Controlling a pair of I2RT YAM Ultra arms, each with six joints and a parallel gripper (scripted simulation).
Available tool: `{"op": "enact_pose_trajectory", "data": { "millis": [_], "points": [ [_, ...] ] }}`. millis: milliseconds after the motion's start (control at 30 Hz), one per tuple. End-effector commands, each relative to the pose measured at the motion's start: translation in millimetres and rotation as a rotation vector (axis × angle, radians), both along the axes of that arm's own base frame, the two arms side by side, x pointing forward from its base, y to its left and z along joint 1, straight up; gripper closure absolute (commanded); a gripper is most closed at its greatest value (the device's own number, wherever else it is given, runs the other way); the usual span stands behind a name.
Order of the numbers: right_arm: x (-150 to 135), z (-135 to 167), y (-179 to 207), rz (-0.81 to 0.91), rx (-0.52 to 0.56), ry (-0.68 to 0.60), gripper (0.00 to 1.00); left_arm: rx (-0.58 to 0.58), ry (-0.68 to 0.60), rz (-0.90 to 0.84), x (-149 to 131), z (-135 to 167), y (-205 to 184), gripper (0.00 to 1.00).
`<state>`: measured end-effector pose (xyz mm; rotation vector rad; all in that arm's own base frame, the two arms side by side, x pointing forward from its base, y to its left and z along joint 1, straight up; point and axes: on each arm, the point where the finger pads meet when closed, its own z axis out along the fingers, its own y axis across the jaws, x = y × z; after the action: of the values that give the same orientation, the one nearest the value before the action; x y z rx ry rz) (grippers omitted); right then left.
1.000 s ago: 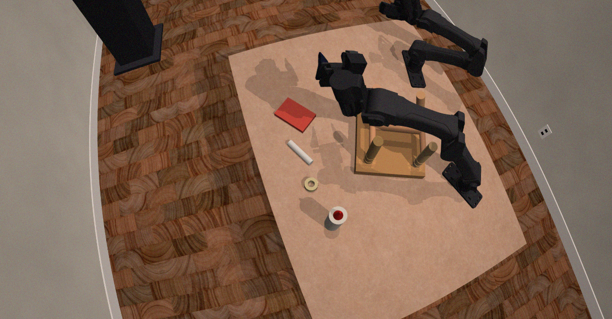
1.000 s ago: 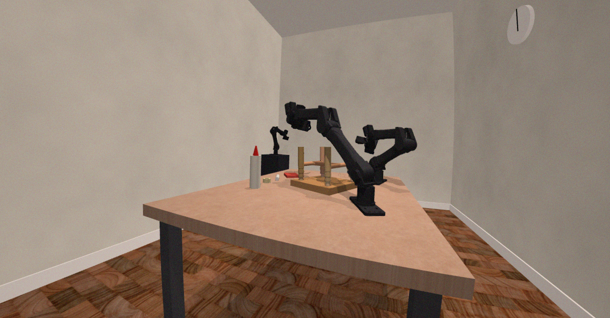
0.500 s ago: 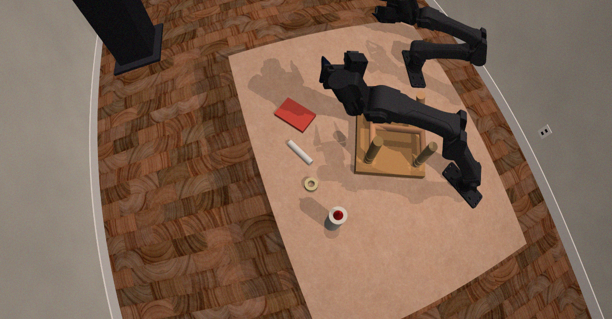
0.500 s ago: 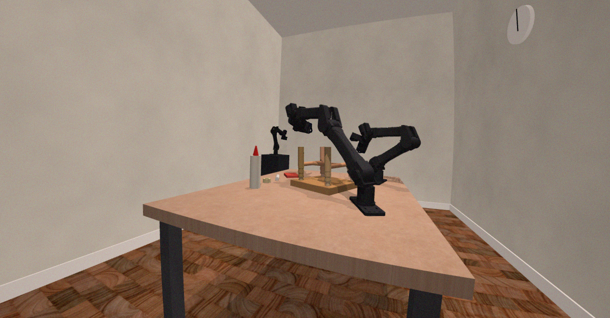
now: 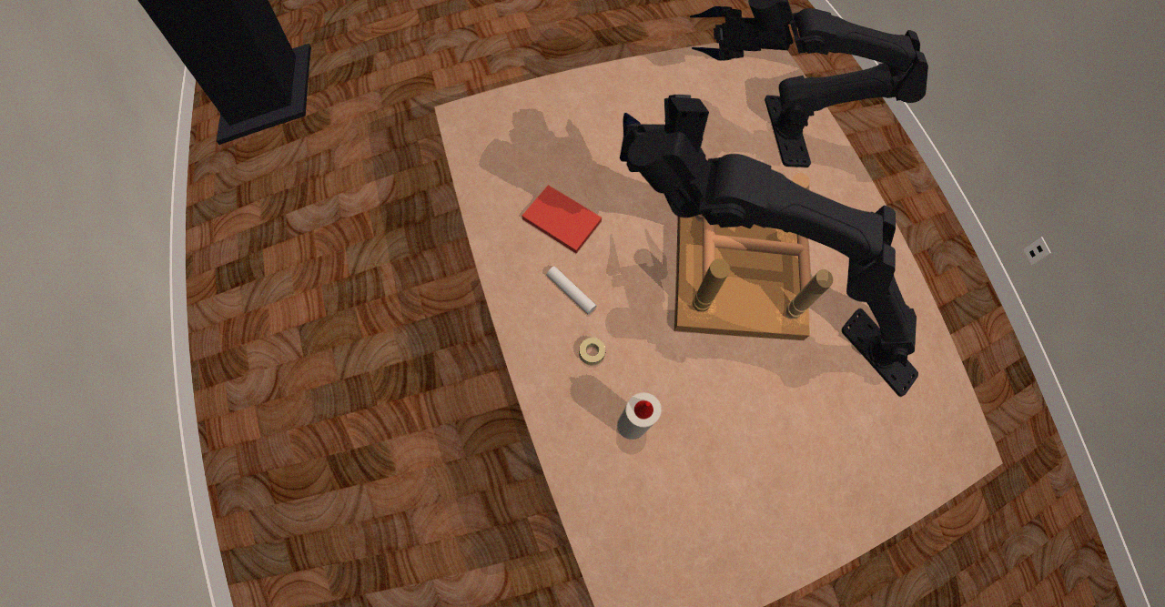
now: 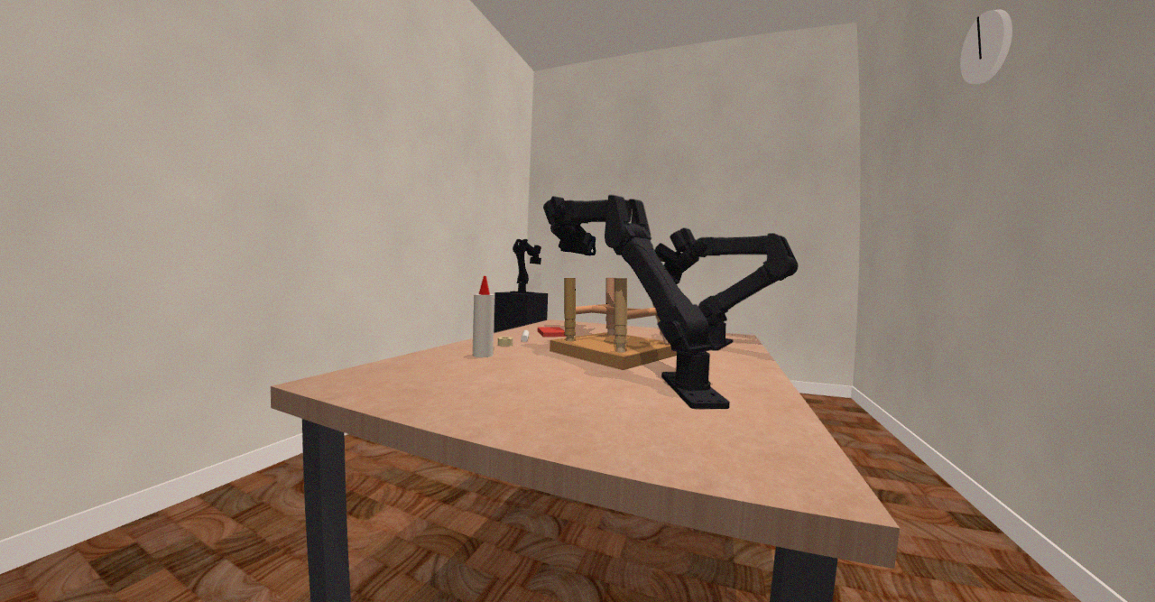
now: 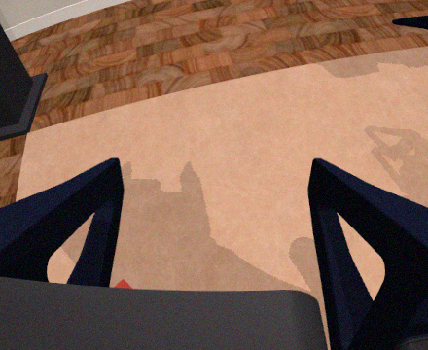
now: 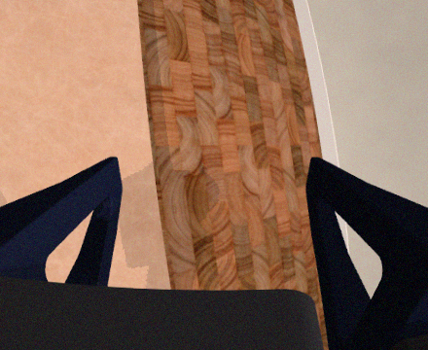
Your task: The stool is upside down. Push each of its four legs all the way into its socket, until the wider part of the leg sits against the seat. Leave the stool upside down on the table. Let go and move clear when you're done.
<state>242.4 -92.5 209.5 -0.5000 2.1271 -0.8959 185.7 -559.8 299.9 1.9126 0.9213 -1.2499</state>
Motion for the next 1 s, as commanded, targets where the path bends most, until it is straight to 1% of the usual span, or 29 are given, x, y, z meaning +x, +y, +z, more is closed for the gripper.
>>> {"op": "enact_pose_trajectory", "data": {
  "millis": [0, 100, 133, 233, 300, 367, 433, 467, 500, 533, 600, 733, 933, 967],
  "points": [
    [15.5, 17.1, 25.9, 0.094, 0.069, -0.048, 0.31, 0.04, -0.011, -0.028, -18.0, 1.8, 10.9, 0.31],
    [22.8, 18.8, 50.3, 0.182, 0.12, -0.052, 0.31, 0.047, -0.033, -0.031, -20.2, 4.6, 14.9, 0.31],
    [23.9, 17.6, 58.7, 0.21, 0.139, -0.045, 0.31, 0.072, -0.027, -0.033, -21.4, -4.0, 16.8, 0.31],
    [28.4, 19.2, 84.4, 0.299, 0.191, -0.043, 0.31, 0.071, -0.055, -0.038, -24.9, 2.8, 20.9, 0.31],
    [29.6, 20.0, 101.9, 0.358, 0.226, -0.037, 0.31, 0.123, -0.04, -0.045, -28.3, -14.5, 25.3, 0.31],
    [30.0, 21.2, 120.2, 0.418, 0.263, -0.031, 0.31, 0.131, -0.055, -0.051, -30.0, -15.1, 26.4, 0.31],
    [30.0, 21.2, 120.2, 0.418, 0.263, -0.031, 0.31, 0.131, -0.055, -0.051, -30.0, -15.1, 26.4, 0.31],
    [30.5, 23.3, 129.1, 0.447, 0.28, -0.034, 0.31, 0.138, -0.059, -0.047, -27.5, -14.9, 30.2, 0.31],
    [27.7, 20.0, 137.2, 0.475, 0.294, -0.012, 0.31, 0.131, -0.068, -0.061, -36.6, -7.3, 32.5, 0.31],
    [27.4, 21.8, 146.5, 0.506, 0.313, -0.011, 0.31, 0.166, -0.055, -0.065, -37.6, -19.9, 35.3, 0.31],
    [25.2, 25.0, 166.0, 0.571, 0.353, -0.005, 0.31, 0.168, -0.075, -0.072, -40.4, -16.4, 38.0, 0.31],
    [14.7, 27.2, 203.6, 0.693, 0.432, 0.035, 0.31, 0.21, -0.09, -0.088, -46.2, -23.4, 47.8, 0.31],
    [-11.8, 31.7, 259.1, 0.881, 0.552, 0.116, 0.31, 0.278, -0.112, -0.123, -57.2, -34.4, 63.8, 0.31],
    [-11.8, 31.7, 259.1, 0.881, 0.552, 0.116, 0.31, 0.278, -0.112, -0.123, -57.2, -34.4, 63.8, 0.31]
  ]
}}
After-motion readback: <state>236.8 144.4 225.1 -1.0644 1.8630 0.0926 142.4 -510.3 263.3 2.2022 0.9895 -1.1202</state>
